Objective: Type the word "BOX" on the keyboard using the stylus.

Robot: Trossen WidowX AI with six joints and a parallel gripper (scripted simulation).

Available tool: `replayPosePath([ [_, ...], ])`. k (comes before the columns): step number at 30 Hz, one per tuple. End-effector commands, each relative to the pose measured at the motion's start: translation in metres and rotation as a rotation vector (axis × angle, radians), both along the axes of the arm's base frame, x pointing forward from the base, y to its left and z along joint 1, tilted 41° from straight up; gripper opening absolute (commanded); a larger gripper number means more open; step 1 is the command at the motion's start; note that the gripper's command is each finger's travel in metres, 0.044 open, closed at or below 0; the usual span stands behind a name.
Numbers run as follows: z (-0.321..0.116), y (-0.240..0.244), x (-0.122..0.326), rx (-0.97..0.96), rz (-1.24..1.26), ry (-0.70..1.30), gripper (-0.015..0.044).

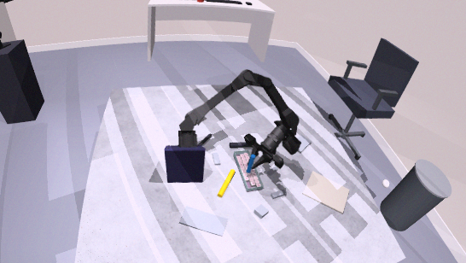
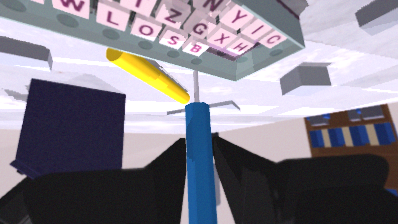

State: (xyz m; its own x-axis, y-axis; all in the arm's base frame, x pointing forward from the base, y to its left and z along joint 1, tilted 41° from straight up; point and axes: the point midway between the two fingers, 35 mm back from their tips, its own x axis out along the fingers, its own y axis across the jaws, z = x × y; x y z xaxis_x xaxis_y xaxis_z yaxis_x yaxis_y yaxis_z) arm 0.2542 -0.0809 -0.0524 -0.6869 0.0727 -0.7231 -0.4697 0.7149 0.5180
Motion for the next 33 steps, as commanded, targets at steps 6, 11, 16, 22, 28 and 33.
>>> replayPosePath([
  [6,-0.0009,0.0010,-0.0001,0.001,-0.006,0.000,0.0000],
  [11,-0.0019,0.0014,0.0036,0.001,-0.006,-0.001,0.0081],
  [16,-0.0028,0.0021,0.0038,0.001,-0.006,-0.001,0.0081],
  [22,-0.0050,0.0041,0.0042,0.001,-0.006,-0.001,0.0081],
  [28,-0.0070,0.0057,0.0046,0.001,-0.006,-0.001,0.0081],
  [33,-0.0089,0.0074,0.0049,0.001,-0.006,-0.001,0.0081],
])
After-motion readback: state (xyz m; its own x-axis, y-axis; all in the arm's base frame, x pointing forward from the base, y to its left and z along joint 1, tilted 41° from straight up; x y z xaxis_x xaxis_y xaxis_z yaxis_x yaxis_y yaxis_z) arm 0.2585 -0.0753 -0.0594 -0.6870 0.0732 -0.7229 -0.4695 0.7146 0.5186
